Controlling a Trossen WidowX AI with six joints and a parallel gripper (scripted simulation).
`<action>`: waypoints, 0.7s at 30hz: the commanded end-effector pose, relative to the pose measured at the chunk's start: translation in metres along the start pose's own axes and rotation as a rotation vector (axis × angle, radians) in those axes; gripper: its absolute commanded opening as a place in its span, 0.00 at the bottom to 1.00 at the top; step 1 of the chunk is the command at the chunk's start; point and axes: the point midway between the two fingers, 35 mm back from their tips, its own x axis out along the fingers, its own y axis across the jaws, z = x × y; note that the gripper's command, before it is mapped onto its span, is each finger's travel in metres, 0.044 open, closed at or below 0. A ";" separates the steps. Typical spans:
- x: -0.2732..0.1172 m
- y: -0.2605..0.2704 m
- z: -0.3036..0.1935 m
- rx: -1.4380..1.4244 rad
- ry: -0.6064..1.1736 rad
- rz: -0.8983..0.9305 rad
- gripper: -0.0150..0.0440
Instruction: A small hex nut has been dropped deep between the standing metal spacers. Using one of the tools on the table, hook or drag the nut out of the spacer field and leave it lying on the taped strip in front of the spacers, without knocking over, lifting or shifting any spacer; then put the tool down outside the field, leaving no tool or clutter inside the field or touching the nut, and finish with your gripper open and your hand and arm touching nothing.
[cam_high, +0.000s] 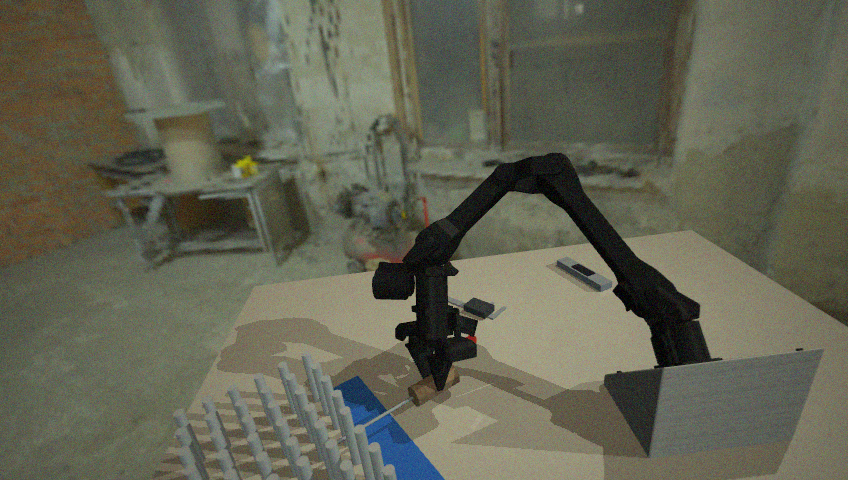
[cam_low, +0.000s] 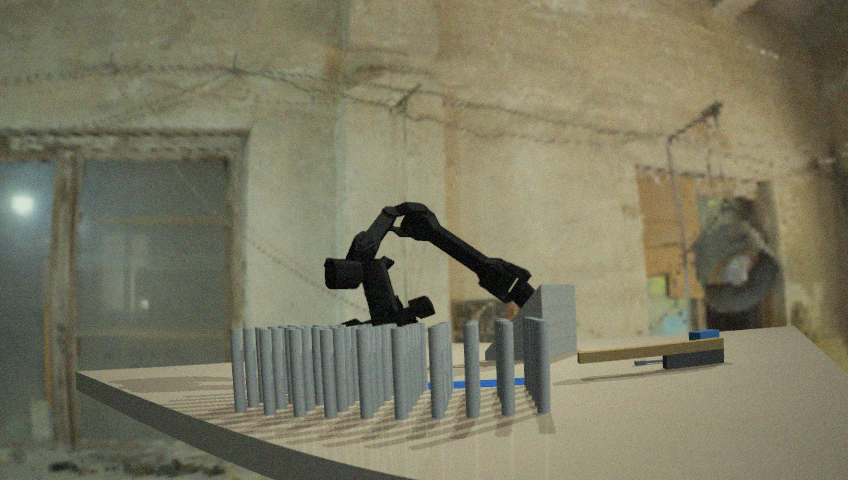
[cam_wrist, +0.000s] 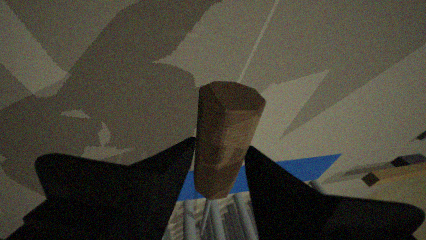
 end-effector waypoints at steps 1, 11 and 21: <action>-0.001 0.000 -0.005 0.001 0.005 0.003 0.25; 0.001 0.000 -0.012 0.001 0.005 0.003 0.25; 0.003 0.000 -0.019 0.001 0.006 0.003 0.25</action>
